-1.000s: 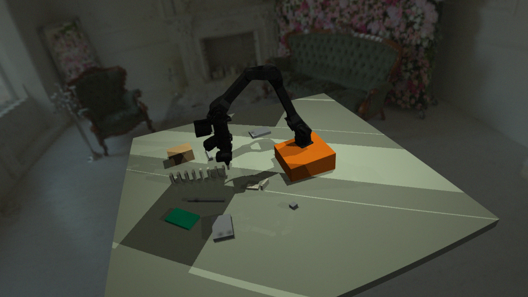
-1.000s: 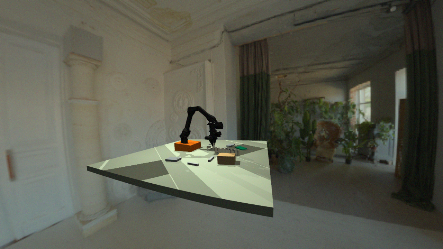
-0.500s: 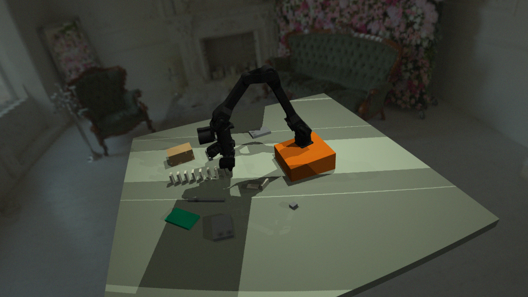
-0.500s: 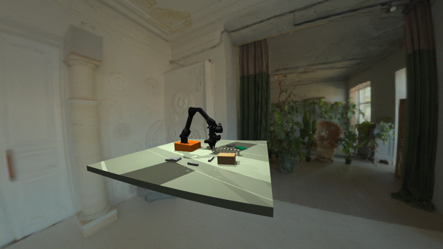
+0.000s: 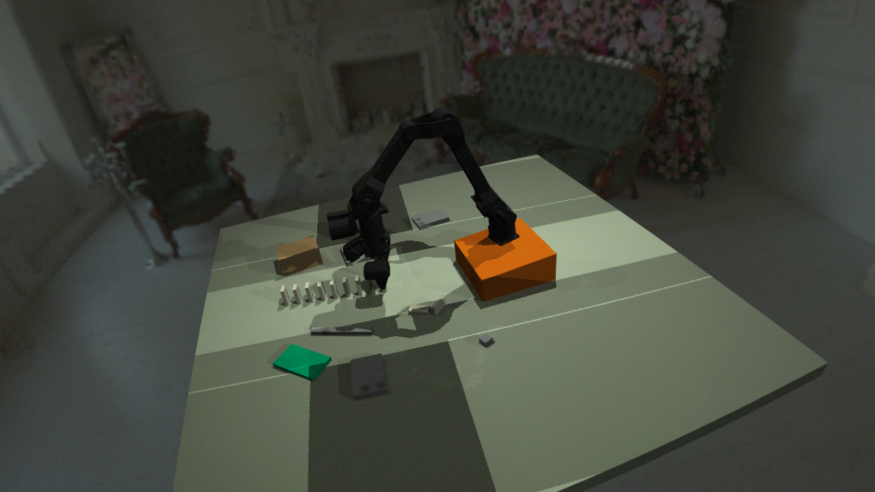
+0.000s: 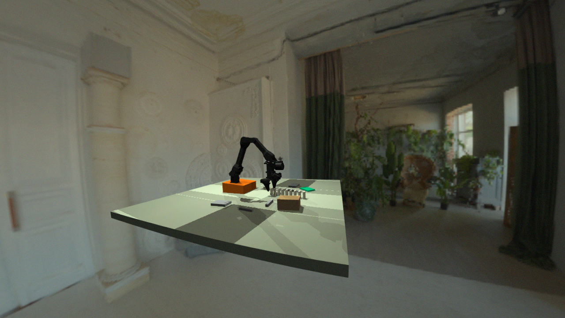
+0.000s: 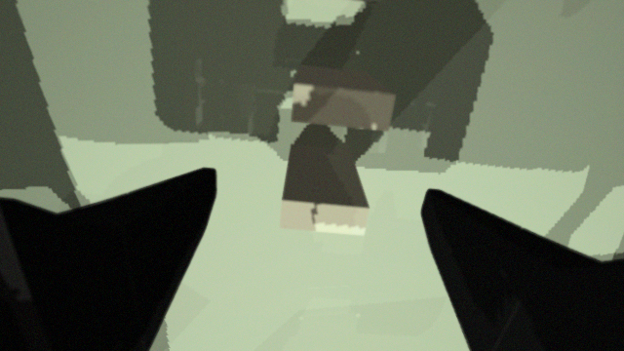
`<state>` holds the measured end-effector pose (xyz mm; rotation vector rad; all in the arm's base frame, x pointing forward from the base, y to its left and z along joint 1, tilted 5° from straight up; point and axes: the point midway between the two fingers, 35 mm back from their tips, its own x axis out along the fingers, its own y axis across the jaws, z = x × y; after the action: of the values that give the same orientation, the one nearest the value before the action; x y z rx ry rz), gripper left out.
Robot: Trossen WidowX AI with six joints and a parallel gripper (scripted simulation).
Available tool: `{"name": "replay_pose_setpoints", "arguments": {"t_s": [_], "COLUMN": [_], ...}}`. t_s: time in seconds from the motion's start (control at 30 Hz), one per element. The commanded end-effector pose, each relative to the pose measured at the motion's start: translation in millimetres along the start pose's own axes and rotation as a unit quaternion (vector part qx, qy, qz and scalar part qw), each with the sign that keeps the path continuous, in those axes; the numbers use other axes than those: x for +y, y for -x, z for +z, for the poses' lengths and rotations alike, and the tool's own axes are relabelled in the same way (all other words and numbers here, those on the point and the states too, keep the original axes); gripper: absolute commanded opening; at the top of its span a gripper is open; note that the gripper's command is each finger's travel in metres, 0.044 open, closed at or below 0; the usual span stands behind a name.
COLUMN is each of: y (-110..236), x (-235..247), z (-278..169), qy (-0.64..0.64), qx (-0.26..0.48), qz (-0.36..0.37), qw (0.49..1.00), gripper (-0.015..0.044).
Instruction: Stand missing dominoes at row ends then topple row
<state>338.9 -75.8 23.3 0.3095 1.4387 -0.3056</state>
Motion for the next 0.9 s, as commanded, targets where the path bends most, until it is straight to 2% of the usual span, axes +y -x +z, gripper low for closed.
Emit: {"name": "replay_pose_setpoints", "arguments": {"t_s": [0.0, 0.1, 0.23, 0.37, 0.57, 0.87], "y": [-1.4, 10.3, 81.9, 128.5, 128.3, 53.5], "x": [-0.6, 0.0, 1.4, 0.7, 3.1, 99.7], "z": [-0.4, 2.3, 7.3, 1.0, -0.1, -65.4], "qy": [0.003, 0.002, 0.001, 0.000, -0.003, -0.144], "qx": [0.001, 0.001, 0.000, 0.000, 0.000, 0.004], "qz": [-0.002, -0.002, -0.001, 0.000, 0.000, 0.001], "qw": [1.000, 1.000, 1.000, 1.000, 1.000, 0.990], "gripper": [0.0440, 0.0440, 0.0440, 0.0440, 0.0440, 0.0440]}}
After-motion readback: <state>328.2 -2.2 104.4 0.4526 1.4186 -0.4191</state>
